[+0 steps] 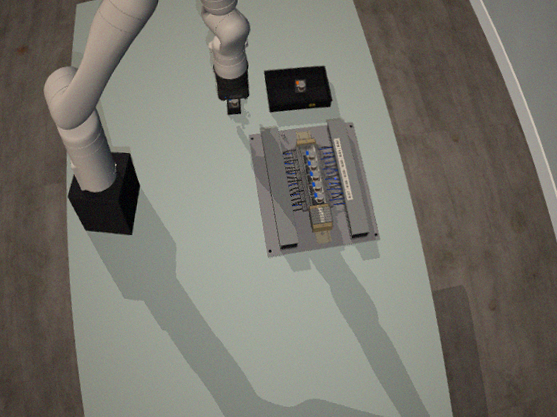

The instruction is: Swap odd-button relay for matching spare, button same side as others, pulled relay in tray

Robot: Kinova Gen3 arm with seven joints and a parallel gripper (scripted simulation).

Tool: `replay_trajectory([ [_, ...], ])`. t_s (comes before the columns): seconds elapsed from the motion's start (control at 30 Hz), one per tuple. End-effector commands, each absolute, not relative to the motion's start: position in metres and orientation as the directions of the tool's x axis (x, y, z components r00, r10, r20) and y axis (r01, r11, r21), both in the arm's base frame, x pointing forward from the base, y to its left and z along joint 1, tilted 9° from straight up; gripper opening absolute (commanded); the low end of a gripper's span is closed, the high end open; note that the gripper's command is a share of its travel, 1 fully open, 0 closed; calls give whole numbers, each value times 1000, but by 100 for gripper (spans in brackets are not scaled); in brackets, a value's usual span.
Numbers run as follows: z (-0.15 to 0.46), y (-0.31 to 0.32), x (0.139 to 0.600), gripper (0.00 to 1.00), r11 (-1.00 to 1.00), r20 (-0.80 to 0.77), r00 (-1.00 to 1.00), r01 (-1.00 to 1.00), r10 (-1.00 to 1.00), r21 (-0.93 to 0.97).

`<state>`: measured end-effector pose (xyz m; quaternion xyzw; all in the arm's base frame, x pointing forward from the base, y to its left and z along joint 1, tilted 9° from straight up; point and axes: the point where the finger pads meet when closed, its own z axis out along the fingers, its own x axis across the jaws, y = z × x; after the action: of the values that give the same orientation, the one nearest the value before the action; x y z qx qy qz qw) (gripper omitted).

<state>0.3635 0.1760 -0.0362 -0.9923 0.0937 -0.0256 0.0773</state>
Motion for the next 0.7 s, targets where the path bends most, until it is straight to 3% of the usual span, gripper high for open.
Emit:
replay_trajectory([
  [0.0, -37, 176, 364, 100, -970, 38, 981, -182, -190, -159],
  [0.67, -47, 178, 359, 100, -971, 30, 982, -181, -188, -156],
])
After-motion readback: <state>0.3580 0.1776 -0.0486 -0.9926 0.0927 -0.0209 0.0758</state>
